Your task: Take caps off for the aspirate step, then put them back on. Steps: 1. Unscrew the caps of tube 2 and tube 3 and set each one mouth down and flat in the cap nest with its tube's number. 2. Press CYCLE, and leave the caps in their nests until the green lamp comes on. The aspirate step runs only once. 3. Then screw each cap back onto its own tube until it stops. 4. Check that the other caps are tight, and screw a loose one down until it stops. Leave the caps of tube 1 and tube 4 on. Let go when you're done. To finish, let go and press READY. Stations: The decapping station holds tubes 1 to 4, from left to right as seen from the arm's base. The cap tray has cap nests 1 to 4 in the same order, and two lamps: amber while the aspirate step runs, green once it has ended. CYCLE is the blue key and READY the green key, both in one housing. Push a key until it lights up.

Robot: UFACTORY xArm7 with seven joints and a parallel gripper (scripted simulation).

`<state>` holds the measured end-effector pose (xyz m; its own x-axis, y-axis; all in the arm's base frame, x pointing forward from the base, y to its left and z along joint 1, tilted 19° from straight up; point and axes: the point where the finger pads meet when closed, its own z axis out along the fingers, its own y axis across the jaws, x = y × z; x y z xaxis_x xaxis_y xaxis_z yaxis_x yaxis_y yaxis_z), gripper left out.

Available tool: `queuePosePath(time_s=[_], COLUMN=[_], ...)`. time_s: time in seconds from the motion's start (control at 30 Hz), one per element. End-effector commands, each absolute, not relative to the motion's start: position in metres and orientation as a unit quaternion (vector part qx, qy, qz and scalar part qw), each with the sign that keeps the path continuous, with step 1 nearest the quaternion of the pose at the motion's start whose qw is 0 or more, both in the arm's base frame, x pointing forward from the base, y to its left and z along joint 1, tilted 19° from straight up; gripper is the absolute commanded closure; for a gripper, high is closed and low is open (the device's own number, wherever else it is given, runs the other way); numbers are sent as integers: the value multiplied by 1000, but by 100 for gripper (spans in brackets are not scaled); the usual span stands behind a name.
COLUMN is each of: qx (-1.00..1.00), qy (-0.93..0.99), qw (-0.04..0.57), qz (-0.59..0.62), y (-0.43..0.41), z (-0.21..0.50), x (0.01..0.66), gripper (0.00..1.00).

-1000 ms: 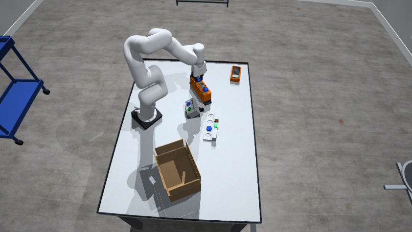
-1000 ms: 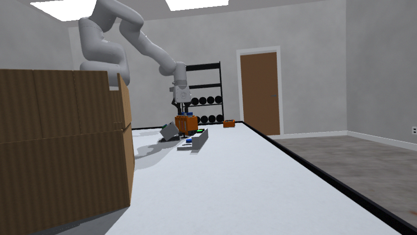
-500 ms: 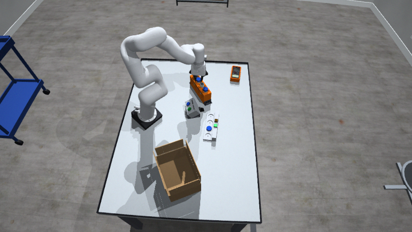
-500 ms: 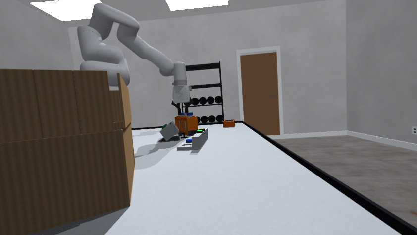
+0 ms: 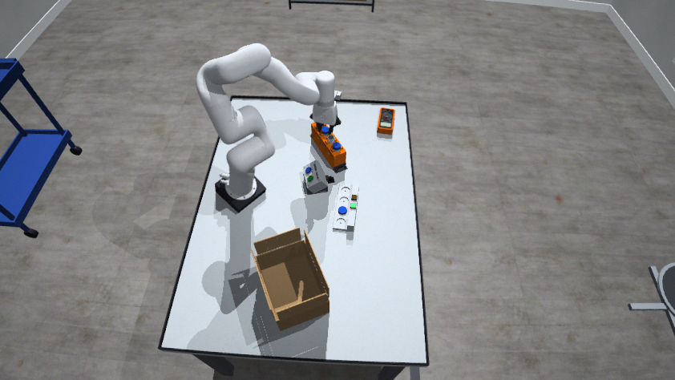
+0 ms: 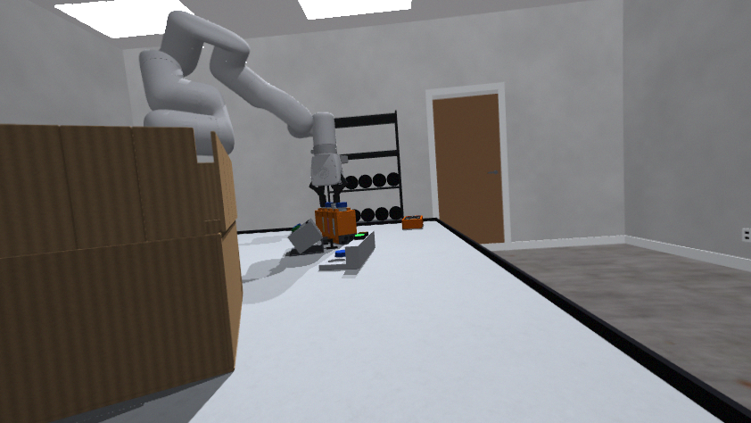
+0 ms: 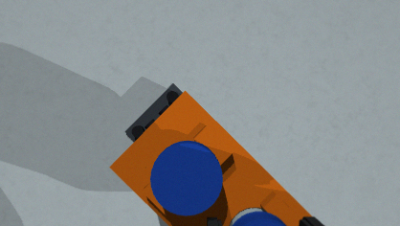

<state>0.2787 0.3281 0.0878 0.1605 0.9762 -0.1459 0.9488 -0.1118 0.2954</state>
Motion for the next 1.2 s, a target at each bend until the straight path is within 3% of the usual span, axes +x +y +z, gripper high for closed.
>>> queuePosePath(time_s=[0.0, 0.1, 0.77, 0.97, 1.0, 1.17], qx=[744, 744, 250, 245, 245, 245], qy=[647, 647, 954, 955, 955, 955], qw=[161, 161, 158, 158, 158, 158], qz=[44, 44, -54, -55, -55, -55], y=[330, 330, 330, 330, 330, 330], z=[90, 90, 90, 90, 90, 90], x=[279, 279, 279, 279, 279, 279], gripper=[54, 54, 54, 54, 100, 100])
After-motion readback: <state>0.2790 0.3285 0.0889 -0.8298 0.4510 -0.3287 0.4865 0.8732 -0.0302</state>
